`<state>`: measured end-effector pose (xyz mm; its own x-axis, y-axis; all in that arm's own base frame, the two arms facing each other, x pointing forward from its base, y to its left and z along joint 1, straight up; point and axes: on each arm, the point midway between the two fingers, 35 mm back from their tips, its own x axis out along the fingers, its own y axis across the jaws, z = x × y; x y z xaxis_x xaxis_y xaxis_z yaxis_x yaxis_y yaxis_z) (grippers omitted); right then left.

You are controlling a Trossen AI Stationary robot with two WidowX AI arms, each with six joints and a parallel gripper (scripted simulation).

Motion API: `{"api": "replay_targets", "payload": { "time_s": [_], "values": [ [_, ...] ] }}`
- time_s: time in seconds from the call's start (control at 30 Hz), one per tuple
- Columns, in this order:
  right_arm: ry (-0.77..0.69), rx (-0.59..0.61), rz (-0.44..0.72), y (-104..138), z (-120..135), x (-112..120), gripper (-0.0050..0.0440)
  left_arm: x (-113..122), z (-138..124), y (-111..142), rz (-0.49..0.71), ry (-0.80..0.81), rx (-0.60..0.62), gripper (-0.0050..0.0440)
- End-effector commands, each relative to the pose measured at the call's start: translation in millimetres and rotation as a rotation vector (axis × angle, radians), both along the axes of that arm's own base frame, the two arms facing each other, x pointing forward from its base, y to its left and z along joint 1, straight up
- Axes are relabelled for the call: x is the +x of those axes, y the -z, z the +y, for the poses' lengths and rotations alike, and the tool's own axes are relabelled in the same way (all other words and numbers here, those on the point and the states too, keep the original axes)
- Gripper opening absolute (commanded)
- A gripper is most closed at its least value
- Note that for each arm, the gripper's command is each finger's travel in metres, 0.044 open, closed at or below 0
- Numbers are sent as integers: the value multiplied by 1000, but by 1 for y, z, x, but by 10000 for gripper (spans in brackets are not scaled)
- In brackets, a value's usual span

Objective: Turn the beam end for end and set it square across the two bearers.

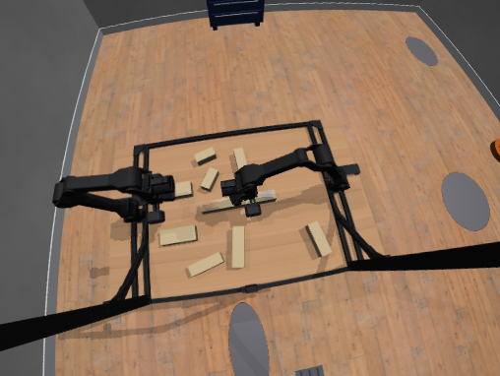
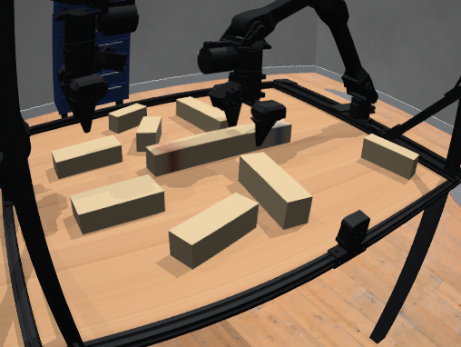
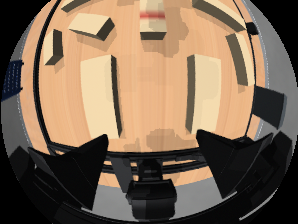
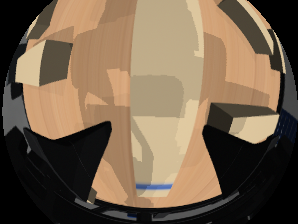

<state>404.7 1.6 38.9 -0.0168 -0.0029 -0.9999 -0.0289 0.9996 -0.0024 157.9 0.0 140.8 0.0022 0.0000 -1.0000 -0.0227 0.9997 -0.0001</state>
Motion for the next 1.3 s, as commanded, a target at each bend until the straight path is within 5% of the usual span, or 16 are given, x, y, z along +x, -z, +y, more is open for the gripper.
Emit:
{"api": "replay_targets", "payload": {
  "time_s": [0.0,0.73,1.27],
  "values": [
    [2,3,-17,-16,1,2,440,0,0,0,2,-2,0,440],
    [0,3,-14,-40,0,-8,440,0,0,0,0,0,0,440],
    [1,3,-15,-80,0,-70,440,0,0,0,1,-1,0,440]
  ]
}}
